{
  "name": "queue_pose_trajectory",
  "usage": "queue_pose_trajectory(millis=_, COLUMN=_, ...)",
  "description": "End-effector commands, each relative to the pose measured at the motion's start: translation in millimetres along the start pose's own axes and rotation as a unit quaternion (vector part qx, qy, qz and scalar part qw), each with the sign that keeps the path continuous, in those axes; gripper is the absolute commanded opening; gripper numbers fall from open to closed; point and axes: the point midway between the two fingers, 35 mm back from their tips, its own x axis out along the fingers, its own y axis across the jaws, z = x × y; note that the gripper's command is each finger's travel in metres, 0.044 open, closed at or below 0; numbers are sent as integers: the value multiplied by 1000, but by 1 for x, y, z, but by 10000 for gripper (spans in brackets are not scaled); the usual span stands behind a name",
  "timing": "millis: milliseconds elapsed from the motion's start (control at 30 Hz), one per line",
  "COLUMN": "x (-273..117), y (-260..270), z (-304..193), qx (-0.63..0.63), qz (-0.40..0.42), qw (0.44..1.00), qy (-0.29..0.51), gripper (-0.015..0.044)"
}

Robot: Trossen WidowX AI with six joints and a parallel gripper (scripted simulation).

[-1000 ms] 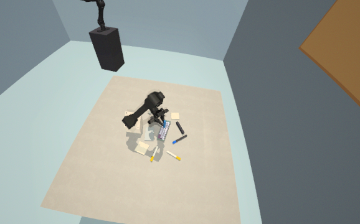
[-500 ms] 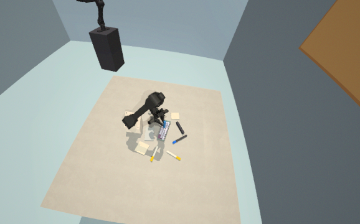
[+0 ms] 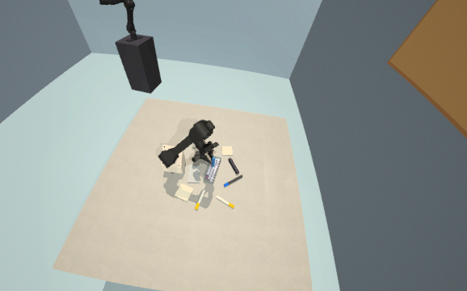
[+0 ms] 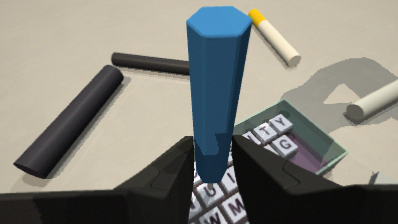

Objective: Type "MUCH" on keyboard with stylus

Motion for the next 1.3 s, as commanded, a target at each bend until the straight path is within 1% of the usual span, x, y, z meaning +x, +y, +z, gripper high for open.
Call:
queue_pose_trajectory(millis=0, x=1, y=1, z=-3, qx=-1, qz=2, qw=1000, qy=-2, gripper=81)
queue_pose_trajectory(millis=933, x=4, y=0, z=-7, qx=-1, qz=2, qw=1000, qy=-2, gripper=81)
queue_pose_trajectory(millis=1067, x=0, y=1, z=-1, qx=-1, qz=2, qw=1000, qy=-2, gripper=81)
queue_pose_trajectory(millis=1267, x=-13, y=1, z=22, qx=0, qz=3, qw=1000, qy=-1, gripper=81)
